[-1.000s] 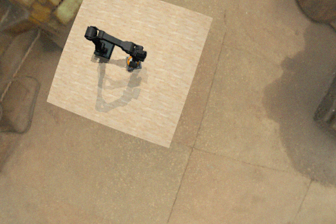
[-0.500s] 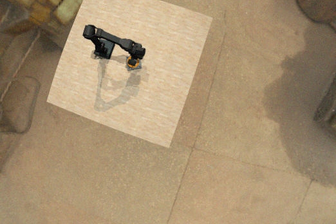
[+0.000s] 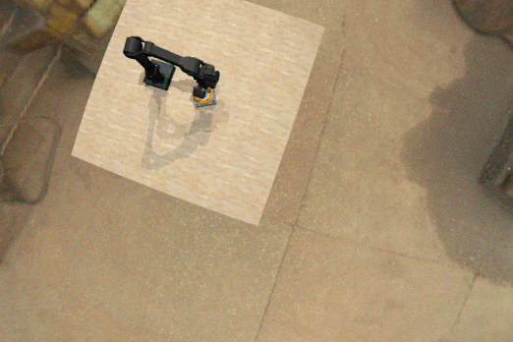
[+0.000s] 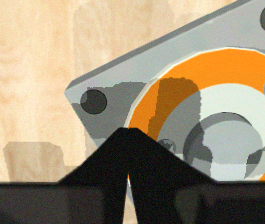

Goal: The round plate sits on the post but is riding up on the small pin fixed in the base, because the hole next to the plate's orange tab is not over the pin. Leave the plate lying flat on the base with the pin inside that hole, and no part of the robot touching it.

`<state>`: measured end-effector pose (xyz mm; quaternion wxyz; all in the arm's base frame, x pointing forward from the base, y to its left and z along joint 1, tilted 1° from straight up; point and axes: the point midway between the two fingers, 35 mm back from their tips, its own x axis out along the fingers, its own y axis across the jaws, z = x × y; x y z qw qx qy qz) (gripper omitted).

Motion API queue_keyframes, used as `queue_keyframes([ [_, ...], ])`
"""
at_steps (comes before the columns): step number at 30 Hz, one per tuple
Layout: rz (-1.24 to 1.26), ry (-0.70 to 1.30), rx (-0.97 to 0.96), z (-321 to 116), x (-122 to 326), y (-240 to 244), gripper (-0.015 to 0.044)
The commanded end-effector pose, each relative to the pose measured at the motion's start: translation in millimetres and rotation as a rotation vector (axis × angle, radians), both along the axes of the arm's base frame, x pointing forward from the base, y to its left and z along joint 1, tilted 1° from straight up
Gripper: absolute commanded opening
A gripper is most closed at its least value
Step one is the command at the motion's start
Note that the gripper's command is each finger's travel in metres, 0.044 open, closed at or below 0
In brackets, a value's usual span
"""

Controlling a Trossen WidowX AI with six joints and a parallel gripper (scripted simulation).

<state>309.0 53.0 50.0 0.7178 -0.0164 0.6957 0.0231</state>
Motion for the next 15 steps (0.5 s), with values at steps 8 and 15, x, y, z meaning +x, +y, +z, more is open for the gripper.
queue_keyframes([
  [8, -0.005, 0.012, 0.001, -2, -15, 1, 0.0000],
  [15, -0.005, 0.013, 0.001, -2, -19, 0, 0.0000],
])
